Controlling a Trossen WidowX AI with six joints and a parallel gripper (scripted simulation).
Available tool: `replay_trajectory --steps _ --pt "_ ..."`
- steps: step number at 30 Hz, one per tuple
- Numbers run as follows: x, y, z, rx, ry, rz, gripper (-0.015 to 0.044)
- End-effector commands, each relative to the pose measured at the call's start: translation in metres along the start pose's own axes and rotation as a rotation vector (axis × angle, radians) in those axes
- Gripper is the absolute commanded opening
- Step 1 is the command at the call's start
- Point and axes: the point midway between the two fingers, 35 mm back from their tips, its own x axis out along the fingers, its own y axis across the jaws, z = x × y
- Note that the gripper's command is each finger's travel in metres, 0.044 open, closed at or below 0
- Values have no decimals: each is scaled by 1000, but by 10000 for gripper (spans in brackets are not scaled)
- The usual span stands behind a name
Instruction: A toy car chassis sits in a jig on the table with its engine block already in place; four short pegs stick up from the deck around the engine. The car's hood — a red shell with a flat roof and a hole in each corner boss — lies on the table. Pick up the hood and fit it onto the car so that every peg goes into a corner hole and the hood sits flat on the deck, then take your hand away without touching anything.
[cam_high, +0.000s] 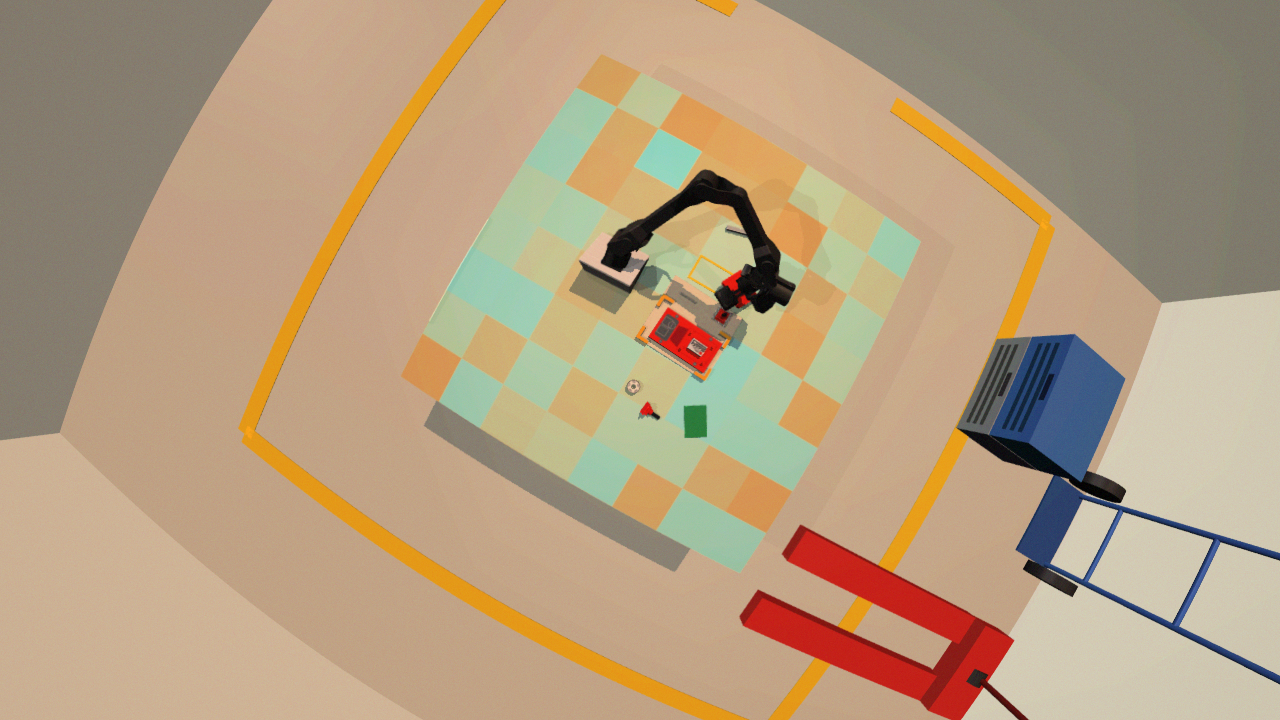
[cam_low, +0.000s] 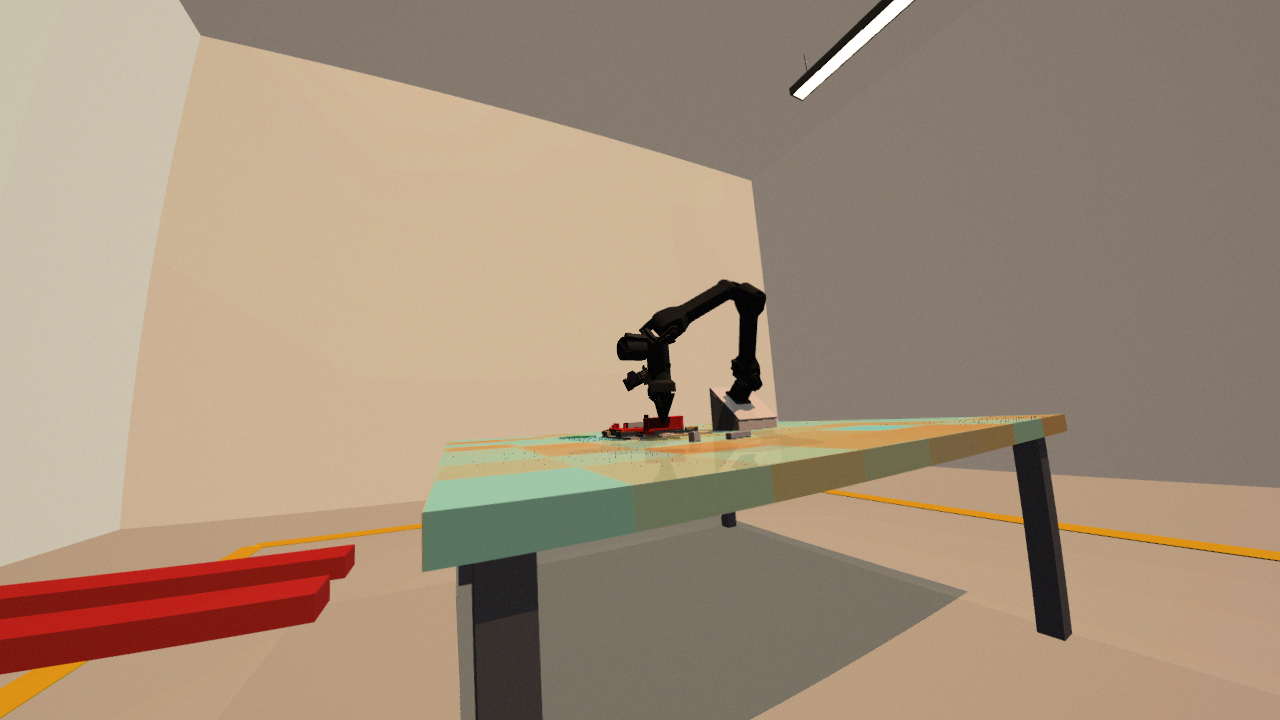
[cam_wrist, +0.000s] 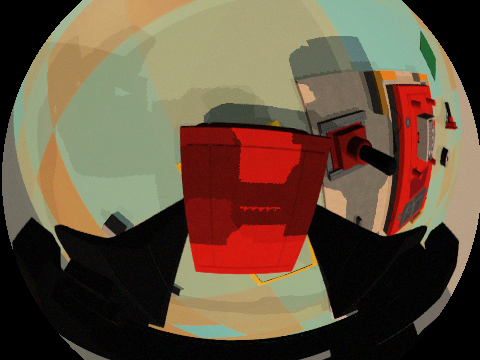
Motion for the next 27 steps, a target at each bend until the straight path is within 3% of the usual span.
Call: replay_trajectory --steps 1,16,27 --pt "-17 3 1 -10 -11 8 0" --pt "-63 2 1 -10 -12 7 0" --pt "-66 -22 16 -52 -14 -2 0"
